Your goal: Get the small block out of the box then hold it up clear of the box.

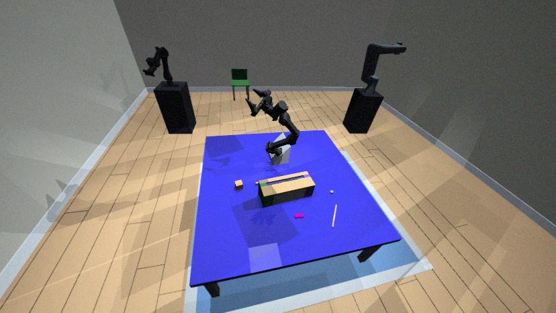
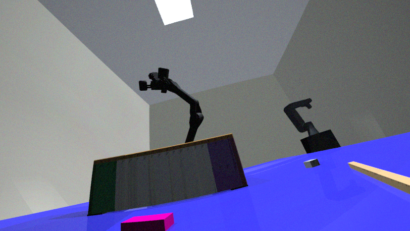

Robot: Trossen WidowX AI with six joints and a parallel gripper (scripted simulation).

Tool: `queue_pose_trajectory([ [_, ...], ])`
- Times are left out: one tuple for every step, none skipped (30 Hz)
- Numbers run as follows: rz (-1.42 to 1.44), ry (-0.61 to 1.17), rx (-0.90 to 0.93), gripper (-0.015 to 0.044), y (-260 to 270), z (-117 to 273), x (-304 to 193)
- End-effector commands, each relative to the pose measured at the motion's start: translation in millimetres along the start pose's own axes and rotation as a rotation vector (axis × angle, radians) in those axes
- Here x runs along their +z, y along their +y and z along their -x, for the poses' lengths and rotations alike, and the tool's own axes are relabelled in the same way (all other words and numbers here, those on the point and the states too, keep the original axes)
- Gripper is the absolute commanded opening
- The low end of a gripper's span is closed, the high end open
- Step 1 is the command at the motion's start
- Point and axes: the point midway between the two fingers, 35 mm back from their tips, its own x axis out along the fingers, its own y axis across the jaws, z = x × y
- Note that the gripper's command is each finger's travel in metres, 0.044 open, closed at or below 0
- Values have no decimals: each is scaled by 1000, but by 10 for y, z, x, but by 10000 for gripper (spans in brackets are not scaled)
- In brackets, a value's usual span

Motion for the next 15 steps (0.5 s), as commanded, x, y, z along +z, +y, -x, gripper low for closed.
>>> queue_pose_trajectory([
  [-4,4,1,400,-4,-10,-11],
  [-15,14,4,400,-16,-40,-44],
  [-35,32,8,400,-34,-88,-100],
  [-61,56,14,400,-57,-155,-179],
  [-95,88,22,400,-83,-238,-282],
  [-136,127,31,400,-108,-336,-410],
  [-180,170,41,400,-127,-436,-551],
  [-224,213,52,400,-138,-532,-696],
  [-266,256,62,400,-140,-621,-842],
  [-309,300,72,400,-134,-705,-989],
  [-352,346,83,400,-119,-786,-1145],
  [-396,394,93,400,-94,-863,-1305],
  [-438,443,104,400,-60,-932,-1465],
  [-480,491,115,400,-18,-993,-1623],
  [-520,540,126,400,34,-1046,-1779],
])
